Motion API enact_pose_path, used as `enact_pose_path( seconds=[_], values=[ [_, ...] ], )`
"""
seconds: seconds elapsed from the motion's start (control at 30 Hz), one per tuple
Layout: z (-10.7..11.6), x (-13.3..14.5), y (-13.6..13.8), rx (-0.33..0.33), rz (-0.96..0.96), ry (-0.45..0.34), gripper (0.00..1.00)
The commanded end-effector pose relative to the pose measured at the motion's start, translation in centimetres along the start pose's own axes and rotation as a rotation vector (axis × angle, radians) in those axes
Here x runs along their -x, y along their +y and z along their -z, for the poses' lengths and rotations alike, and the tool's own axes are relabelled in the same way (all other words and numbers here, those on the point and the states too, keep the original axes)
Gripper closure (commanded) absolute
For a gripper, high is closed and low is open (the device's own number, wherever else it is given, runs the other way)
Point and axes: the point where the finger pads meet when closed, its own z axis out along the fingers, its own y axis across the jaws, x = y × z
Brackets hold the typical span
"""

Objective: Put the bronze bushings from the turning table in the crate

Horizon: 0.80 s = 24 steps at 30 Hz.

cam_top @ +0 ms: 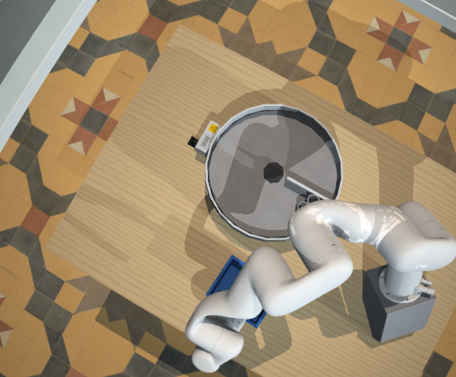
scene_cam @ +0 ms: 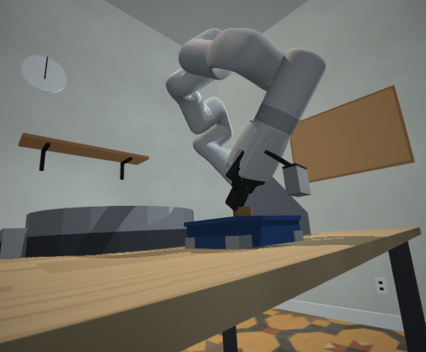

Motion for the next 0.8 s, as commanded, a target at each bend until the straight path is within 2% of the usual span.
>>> enact_pose_path(
  seconds=[0.0, 0.77],
  values=[
    [-0.5, -0.6, 0.1, 0.001, -0.002, 0.003, 1.00],
    [-1.6, -1.5, 0.1, 0.001, -0.002, 0.003, 1.00]
  ],
)
